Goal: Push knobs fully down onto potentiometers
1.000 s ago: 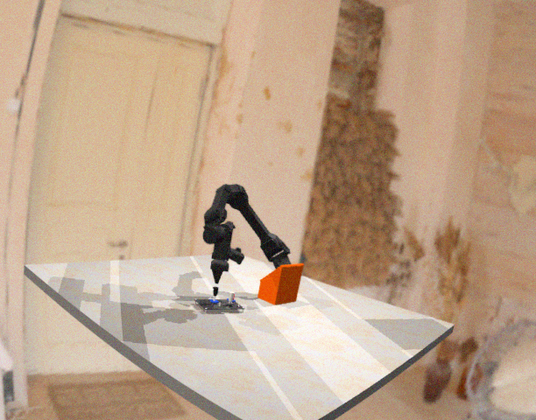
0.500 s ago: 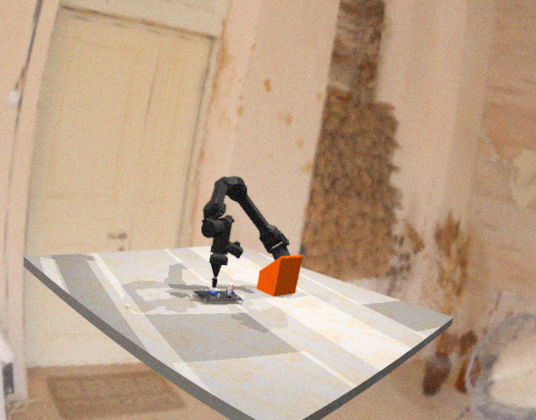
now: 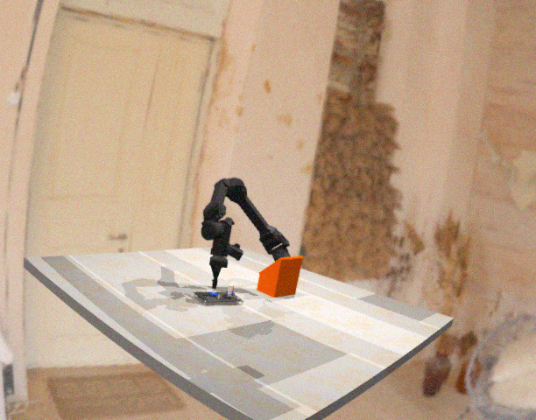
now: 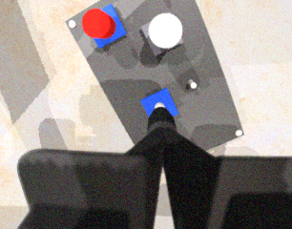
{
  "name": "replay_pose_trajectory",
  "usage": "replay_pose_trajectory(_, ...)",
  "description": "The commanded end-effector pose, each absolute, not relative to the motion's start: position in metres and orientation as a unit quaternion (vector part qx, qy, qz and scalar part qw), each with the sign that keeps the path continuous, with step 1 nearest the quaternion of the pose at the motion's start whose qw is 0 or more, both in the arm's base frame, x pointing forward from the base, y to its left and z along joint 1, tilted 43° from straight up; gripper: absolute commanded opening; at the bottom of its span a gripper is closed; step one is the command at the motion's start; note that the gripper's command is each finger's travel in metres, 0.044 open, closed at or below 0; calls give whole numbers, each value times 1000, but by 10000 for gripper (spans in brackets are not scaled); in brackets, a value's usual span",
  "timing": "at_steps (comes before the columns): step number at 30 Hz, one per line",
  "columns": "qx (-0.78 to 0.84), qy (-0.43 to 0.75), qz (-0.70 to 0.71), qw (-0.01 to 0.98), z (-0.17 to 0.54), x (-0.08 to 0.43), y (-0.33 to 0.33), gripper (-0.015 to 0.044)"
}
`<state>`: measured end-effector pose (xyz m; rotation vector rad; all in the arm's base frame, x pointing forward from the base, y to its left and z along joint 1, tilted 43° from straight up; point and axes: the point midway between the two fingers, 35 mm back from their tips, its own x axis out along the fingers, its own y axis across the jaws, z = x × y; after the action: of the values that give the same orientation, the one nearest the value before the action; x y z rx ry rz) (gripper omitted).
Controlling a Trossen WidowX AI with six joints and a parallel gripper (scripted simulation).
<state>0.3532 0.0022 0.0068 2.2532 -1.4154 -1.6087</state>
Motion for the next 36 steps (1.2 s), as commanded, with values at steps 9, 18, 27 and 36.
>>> replay_pose_trajectory(9, 725, -455, -517, 19, 6, 354, 1, 0)
replay_pose_trajectory(18, 725, -455, -517, 19, 6, 354, 1, 0)
replay_pose_trajectory(27, 725, -455, -517, 19, 3, 354, -2, 0)
replay_pose_trajectory(36, 725, -455, -516, 19, 3, 354, -2, 0)
